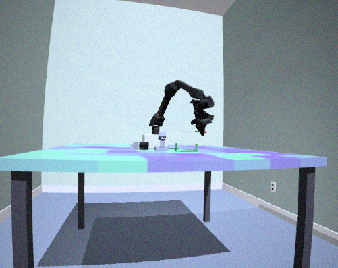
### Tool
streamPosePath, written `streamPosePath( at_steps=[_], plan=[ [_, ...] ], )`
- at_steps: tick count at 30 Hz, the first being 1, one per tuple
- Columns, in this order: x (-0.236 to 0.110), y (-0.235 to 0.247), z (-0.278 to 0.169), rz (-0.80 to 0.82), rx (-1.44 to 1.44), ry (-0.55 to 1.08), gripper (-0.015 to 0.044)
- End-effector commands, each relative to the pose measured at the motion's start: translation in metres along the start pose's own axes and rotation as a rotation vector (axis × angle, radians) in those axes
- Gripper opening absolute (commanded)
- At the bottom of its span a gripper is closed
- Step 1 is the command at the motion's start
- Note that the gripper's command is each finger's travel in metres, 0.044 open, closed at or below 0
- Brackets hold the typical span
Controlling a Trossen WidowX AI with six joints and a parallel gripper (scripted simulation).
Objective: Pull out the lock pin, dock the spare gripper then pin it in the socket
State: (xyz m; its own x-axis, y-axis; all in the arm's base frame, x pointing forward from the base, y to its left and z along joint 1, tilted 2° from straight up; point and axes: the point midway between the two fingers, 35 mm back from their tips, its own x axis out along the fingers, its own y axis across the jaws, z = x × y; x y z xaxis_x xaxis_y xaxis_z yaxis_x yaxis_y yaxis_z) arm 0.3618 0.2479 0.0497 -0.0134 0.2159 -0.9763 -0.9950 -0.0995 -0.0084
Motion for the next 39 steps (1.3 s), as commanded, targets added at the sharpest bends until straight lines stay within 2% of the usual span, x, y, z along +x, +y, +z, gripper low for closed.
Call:
streamPosePath(
  at_steps=[1,39],
  plan=[
    [0.001,-0.002,0.001,0.001,-0.008,-0.002,0.0000],
    [0.057,-0.006,-0.011,0.009,-0.010,0.004,0.0000]
  ],
)
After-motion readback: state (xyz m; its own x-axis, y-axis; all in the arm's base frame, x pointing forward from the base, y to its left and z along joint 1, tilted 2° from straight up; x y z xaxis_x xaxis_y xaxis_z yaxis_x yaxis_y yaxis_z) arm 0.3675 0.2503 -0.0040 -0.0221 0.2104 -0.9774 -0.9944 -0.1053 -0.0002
